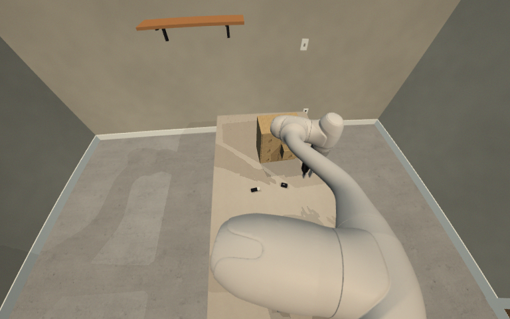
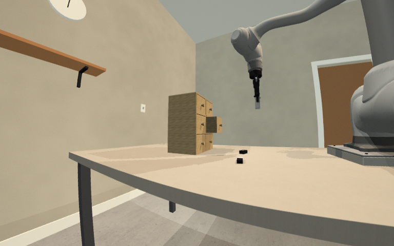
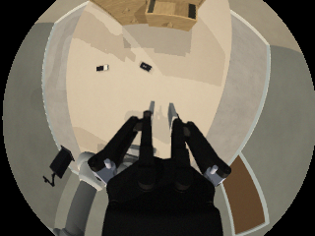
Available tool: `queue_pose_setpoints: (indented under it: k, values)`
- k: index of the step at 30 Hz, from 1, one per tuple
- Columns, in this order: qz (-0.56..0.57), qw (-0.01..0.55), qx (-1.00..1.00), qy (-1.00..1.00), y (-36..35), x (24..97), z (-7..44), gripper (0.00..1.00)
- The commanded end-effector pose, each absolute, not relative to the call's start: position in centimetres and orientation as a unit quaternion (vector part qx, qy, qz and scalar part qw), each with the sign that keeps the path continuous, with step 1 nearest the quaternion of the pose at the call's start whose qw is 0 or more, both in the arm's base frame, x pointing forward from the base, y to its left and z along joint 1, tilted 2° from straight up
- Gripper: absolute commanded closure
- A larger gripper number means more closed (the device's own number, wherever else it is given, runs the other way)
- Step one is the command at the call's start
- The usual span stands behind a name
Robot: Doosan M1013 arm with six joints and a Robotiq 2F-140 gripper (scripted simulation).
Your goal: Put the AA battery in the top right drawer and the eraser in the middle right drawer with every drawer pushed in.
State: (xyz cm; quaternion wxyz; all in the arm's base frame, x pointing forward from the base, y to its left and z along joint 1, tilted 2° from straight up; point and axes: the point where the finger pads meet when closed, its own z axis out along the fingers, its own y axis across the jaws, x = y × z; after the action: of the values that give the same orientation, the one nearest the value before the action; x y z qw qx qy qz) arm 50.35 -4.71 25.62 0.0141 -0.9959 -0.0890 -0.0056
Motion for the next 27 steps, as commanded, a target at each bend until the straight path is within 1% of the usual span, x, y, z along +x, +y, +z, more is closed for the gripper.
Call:
queue_pose_setpoints:
  k: [1,7,12,15,18,20,27]
  values:
    - [-0.006,0.014,-0.996,-0.088,-4.7,50.4,25.6,0.8]
    - [-0.005,0.014,-0.999,-0.036,-2.8,51.3,24.4,0.8]
    - [-0.003,0.015,-0.996,0.089,1.8,53.2,21.6,0.8]
    - [-0.003,0.015,-0.996,0.089,1.8,53.2,21.6,0.8]
    - [-0.001,0.015,-0.982,0.191,5.9,54.2,19.1,0.8]
    - [-0.001,0.015,-0.982,0.191,5.9,54.2,19.1,0.8]
    - [0.001,0.015,-0.942,0.336,12.1,55.1,15.5,0.8]
